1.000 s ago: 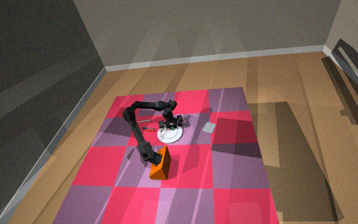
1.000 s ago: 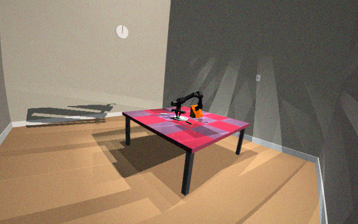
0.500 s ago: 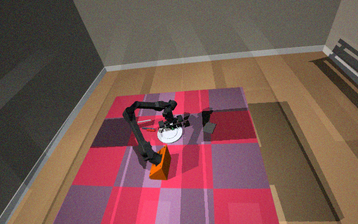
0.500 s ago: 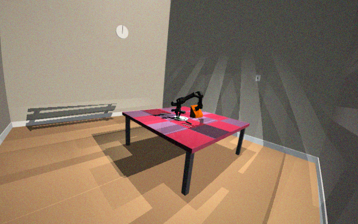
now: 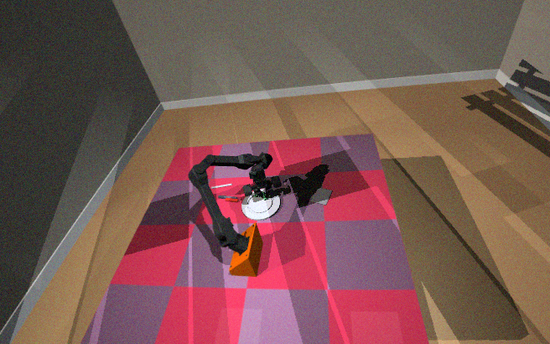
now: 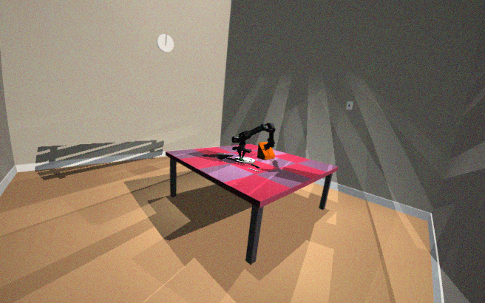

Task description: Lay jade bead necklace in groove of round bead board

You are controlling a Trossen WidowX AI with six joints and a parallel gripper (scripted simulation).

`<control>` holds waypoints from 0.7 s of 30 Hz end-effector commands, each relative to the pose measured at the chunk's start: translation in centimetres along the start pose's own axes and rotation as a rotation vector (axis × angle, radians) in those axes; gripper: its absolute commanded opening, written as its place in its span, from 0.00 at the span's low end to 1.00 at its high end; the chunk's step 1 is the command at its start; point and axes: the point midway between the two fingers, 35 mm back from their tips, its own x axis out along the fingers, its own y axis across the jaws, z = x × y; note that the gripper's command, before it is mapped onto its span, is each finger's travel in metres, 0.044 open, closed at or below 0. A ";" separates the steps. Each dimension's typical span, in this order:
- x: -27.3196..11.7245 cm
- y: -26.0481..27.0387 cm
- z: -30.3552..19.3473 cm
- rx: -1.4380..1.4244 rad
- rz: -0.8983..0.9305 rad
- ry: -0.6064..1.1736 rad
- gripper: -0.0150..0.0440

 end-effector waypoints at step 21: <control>-0.7 -1.0 -2.8 -0.004 -0.007 -0.008 0.25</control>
